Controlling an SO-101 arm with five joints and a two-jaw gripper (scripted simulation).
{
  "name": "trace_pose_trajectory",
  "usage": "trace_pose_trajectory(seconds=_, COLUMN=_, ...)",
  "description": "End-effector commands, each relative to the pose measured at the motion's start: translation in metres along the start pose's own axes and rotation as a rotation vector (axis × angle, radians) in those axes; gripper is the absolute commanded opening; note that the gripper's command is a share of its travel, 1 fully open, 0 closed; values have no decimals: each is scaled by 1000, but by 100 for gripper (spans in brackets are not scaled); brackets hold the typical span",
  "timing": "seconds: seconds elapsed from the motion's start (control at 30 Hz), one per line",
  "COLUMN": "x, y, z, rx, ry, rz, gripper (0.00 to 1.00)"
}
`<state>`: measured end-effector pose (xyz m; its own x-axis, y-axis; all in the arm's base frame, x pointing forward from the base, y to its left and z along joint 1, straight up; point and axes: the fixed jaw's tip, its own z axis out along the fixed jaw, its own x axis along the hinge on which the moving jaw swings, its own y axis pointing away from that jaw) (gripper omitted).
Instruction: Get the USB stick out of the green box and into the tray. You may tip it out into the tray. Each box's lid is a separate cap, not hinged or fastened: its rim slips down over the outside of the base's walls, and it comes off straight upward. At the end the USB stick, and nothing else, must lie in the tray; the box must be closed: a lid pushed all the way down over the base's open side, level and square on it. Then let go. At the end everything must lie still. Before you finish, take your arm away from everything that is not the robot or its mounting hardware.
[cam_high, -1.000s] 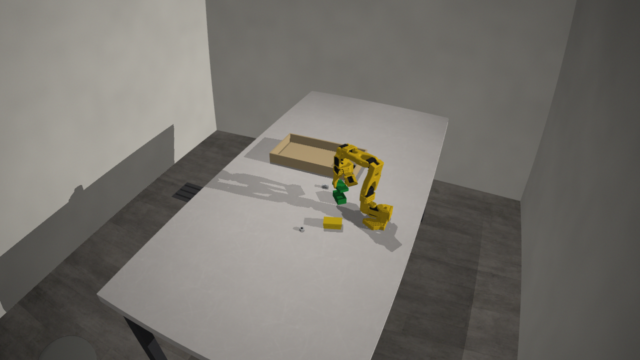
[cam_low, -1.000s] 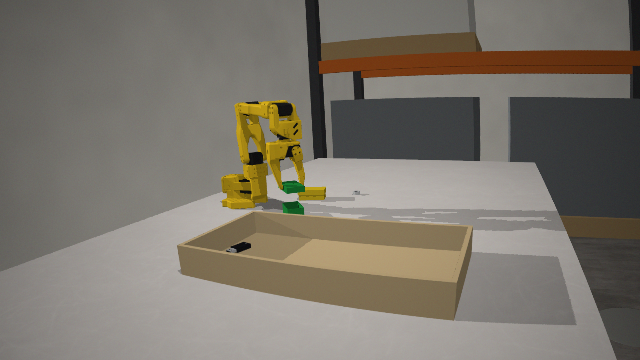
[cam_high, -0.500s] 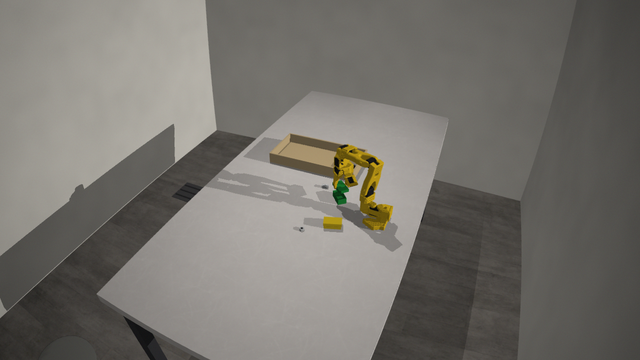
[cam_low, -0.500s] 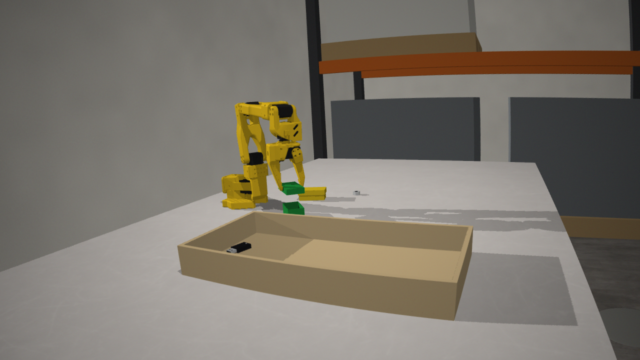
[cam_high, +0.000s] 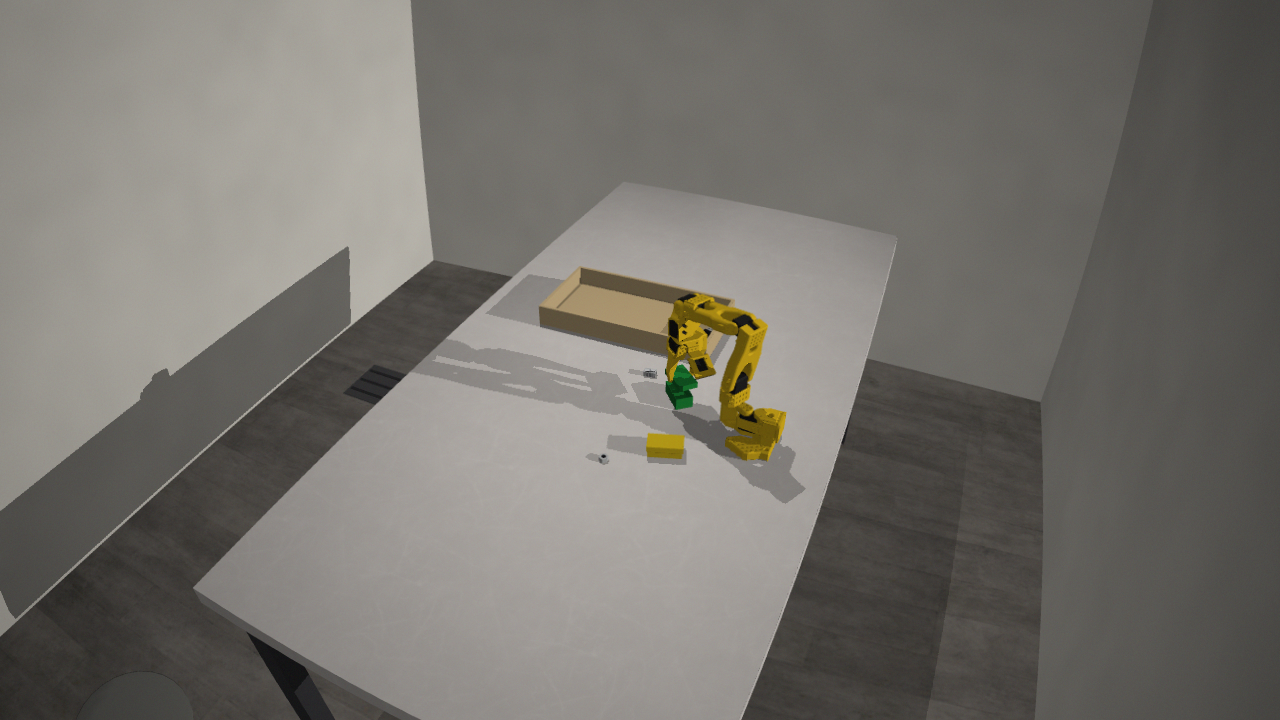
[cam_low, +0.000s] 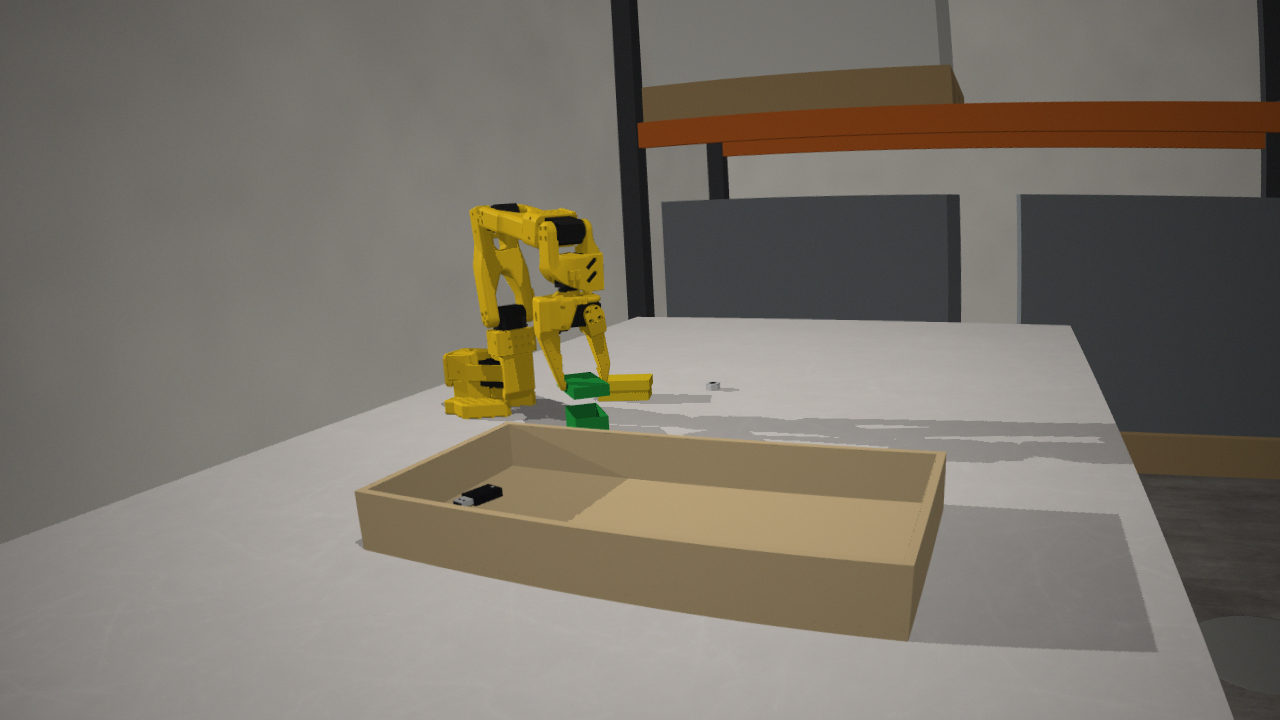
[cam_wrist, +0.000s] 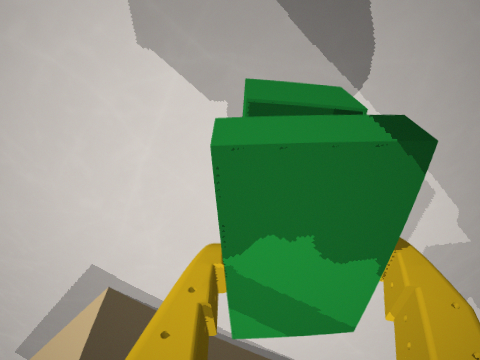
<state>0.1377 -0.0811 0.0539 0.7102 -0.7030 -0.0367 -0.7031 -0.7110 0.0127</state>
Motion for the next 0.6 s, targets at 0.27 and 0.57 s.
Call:
trace_pose_trajectory(seconds=0.27, x=4, y=-2, z=5, rx=13, ry=37, rz=7, gripper=21)
trace_pose_trajectory(seconds=0.57, x=4, y=-2, z=9, rx=13, ry=37, rz=7, gripper=21)
